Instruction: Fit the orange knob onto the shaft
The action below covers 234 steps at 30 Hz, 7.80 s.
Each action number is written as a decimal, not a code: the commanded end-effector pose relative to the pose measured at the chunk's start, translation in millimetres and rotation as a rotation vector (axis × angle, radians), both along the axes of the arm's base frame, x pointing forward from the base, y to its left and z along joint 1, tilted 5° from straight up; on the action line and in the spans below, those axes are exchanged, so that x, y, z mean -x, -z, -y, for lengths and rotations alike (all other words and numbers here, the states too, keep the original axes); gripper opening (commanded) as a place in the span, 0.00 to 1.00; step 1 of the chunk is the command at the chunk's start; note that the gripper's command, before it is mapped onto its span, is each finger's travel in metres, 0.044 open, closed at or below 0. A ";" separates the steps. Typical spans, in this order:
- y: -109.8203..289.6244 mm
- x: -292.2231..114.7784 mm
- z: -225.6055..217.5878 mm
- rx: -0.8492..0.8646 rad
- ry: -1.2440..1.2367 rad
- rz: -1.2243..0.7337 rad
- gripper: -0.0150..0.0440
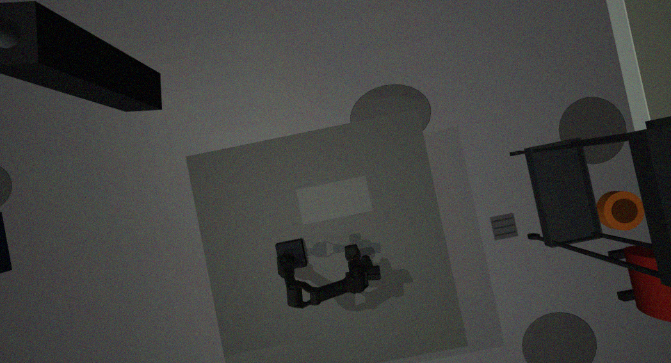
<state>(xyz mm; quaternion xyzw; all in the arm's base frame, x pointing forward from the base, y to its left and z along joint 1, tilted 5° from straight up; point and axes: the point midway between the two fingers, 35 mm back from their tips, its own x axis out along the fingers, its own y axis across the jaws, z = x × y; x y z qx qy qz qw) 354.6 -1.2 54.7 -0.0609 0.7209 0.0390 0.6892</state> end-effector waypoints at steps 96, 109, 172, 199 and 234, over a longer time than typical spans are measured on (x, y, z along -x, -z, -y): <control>-0.4 -1.2 -0.3 0.001 -0.109 -0.002 0.25; 0.4 2.7 -0.6 0.001 -0.109 -0.002 0.25; -5.5 5.5 -1.1 -0.003 -0.206 -0.006 0.25; -0.4 -2.2 -0.1 -0.003 -0.213 -0.006 0.25; -2.1 2.5 -0.3 -0.012 -0.423 -0.014 0.25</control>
